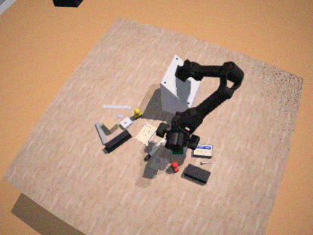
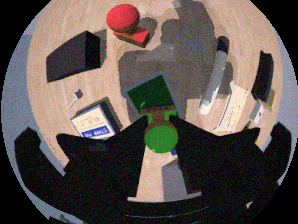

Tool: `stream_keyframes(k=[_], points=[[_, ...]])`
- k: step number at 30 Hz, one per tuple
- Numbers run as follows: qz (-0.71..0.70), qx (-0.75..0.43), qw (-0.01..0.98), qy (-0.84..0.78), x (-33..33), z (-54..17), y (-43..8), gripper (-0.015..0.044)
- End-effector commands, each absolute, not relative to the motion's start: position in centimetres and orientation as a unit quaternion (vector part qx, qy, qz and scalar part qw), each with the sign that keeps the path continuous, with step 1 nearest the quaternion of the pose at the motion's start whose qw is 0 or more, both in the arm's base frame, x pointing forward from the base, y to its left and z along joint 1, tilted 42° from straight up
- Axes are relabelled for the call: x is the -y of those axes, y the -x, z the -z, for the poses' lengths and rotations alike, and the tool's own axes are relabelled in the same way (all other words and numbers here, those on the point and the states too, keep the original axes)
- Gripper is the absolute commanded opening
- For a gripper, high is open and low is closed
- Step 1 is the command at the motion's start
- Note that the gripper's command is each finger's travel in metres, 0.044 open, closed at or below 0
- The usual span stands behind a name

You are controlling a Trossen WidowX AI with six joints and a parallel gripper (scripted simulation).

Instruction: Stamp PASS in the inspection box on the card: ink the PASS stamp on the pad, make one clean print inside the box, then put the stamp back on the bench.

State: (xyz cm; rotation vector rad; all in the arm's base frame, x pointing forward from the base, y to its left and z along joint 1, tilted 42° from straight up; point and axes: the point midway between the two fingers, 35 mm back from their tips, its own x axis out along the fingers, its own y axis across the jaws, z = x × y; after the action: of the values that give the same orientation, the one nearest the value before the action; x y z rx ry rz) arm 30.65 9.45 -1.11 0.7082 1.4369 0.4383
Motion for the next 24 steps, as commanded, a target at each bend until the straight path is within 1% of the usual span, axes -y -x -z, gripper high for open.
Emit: stream_keyframes(k=[1,24], points=[[-0.196,-0.637,0.677,-0.313,-9.3,0.8,-30.7,0.0],[-0.195,-0.637,0.677,-0.312,-7.4,-1.2,-30.5,0.0]])
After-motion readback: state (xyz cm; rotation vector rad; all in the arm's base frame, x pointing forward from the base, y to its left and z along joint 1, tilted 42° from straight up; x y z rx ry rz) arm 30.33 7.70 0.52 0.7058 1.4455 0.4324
